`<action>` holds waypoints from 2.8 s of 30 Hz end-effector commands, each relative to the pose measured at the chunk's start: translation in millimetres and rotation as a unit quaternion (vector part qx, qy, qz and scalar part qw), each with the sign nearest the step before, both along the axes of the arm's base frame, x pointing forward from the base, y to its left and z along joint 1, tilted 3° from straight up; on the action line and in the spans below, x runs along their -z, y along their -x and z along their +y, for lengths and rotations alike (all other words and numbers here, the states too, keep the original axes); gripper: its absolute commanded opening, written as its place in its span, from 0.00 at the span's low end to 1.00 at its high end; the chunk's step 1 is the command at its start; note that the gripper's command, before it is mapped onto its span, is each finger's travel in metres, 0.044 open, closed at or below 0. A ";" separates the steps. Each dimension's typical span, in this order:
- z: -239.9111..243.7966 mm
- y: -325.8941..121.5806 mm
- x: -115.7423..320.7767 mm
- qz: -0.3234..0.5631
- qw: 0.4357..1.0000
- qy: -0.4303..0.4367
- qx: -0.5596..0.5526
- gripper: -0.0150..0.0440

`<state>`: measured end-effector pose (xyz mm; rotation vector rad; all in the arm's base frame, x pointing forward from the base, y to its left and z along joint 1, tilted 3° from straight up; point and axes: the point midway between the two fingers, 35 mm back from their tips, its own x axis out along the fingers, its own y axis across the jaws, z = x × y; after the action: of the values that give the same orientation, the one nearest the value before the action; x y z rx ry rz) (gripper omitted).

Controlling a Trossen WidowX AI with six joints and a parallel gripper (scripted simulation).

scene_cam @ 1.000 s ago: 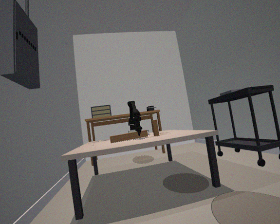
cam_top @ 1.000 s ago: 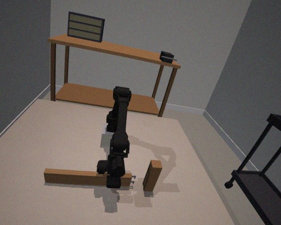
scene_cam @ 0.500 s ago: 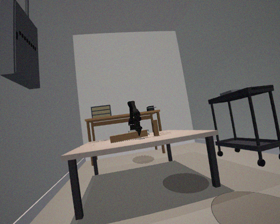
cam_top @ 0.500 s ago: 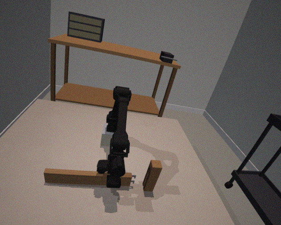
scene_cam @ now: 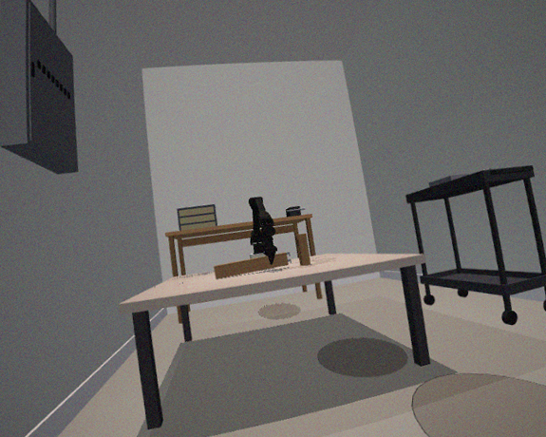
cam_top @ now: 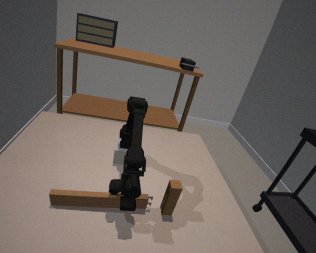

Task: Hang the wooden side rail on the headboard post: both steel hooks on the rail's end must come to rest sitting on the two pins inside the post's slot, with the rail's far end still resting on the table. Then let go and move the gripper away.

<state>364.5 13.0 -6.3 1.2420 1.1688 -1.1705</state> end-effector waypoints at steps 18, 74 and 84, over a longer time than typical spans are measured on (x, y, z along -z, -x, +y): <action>-0.3 -2.4 -9.1 -0.008 1.000 0.001 0.002 0.25; -0.4 -1.8 -18.5 -0.008 1.000 0.001 0.002 0.25; -0.4 -1.7 -20.1 -0.008 1.000 0.001 0.002 0.25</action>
<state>363.4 13.0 7.5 1.2416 1.1696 -1.1716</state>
